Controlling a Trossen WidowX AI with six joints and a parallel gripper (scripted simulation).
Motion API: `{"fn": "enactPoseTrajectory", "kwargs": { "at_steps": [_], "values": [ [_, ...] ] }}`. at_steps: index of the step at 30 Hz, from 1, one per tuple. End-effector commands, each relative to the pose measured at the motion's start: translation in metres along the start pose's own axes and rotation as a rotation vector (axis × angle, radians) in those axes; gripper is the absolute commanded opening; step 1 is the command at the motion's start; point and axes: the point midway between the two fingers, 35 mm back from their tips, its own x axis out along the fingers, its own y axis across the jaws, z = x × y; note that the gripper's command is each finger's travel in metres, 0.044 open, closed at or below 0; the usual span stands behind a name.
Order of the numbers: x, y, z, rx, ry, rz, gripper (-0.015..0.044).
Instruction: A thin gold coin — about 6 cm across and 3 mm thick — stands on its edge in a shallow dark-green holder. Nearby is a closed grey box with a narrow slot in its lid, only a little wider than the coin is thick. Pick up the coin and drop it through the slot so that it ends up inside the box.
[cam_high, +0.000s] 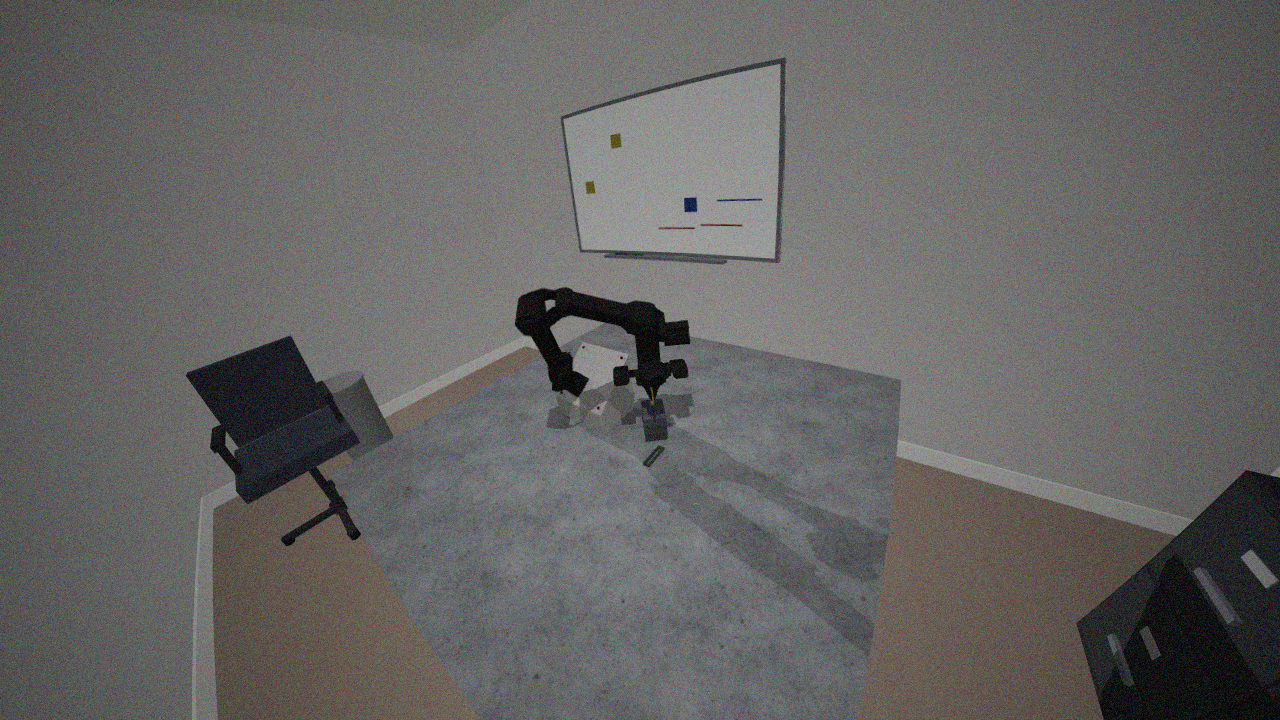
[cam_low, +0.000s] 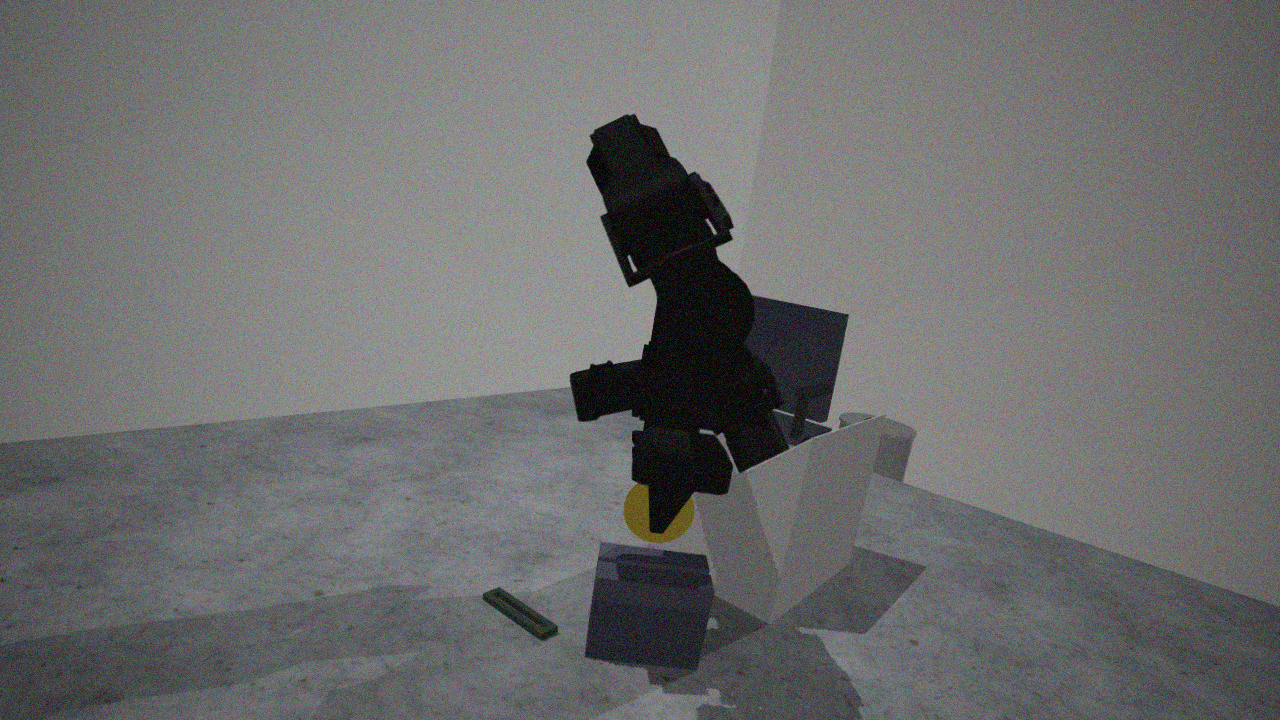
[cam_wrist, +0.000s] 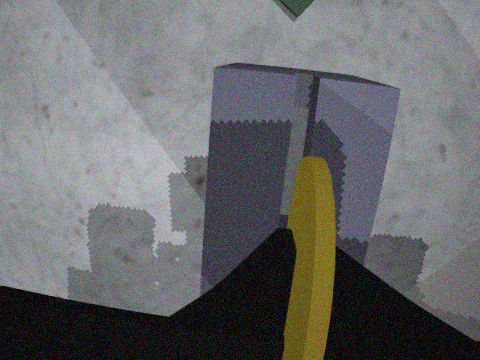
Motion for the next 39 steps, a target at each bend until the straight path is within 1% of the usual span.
{"fn": "enactPoseTrajectory", "kwargs": {
  "at_steps": [1,39],
  "values": [
    [-0.0004,0.0002,0.0019,0.003,0.001,0.002,0.0000],
    [0.0034,-0.0010,-0.0050,0.004,-0.004,0.004,0.0000]
  ]
}}
